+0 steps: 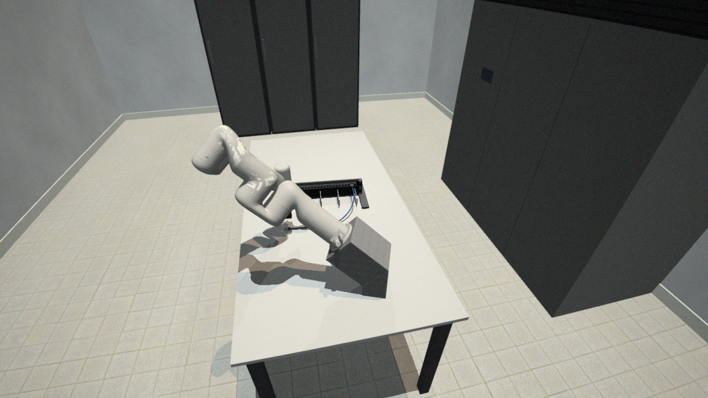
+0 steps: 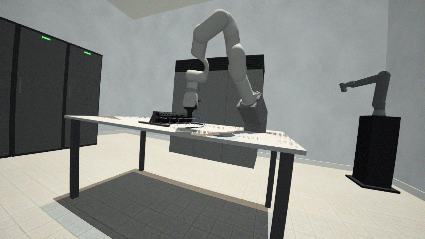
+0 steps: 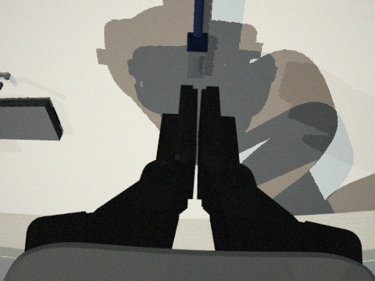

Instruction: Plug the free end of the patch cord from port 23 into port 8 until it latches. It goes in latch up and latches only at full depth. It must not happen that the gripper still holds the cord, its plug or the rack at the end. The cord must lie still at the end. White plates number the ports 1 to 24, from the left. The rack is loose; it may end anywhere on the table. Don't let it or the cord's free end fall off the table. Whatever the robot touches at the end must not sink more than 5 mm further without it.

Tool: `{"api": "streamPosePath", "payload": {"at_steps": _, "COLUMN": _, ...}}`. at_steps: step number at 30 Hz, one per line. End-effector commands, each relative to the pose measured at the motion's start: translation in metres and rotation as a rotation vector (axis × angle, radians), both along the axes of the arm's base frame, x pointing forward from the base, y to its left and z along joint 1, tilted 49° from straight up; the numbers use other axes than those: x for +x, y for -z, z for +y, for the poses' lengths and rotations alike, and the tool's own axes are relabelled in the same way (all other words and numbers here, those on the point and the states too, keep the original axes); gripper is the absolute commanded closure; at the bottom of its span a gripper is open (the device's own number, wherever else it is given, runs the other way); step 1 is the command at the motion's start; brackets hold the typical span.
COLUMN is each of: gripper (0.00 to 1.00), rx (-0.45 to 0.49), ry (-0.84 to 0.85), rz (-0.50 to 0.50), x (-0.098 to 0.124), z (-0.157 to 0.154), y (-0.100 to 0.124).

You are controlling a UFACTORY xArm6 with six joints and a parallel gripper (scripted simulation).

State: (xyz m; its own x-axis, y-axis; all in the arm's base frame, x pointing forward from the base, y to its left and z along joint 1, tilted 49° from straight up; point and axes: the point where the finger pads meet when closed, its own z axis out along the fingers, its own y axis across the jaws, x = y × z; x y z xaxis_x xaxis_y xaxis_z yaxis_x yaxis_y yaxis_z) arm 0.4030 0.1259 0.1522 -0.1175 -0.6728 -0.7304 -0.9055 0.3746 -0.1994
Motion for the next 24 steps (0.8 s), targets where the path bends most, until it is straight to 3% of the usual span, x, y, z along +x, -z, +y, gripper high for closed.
{"api": "streamPosePath", "payload": {"at_steps": 1, "gripper": 1.00, "rx": 0.021, "ry": 0.030, "rz": 0.001, "x": 0.002, "z": -0.001, "y": -0.003}}
{"api": "streamPosePath", "payload": {"at_steps": 10, "gripper": 1.00, "rx": 0.251, "ry": 0.326, "rz": 0.029, "x": 0.017, "z": -0.013, "y": -0.026}}
{"api": "streamPosePath", "payload": {"at_steps": 12, "gripper": 1.00, "rx": 0.251, "ry": 0.326, "rz": 0.029, "x": 0.017, "z": -0.013, "y": -0.026}}
{"api": "streamPosePath", "payload": {"at_steps": 14, "gripper": 1.00, "rx": 0.341, "ry": 0.436, "rz": 0.039, "x": 0.022, "z": -0.020, "y": -0.035}}
{"api": "streamPosePath", "payload": {"at_steps": 24, "gripper": 1.00, "rx": 0.598, "ry": 0.732, "rz": 0.069, "x": 0.033, "z": -0.045, "y": -0.055}}
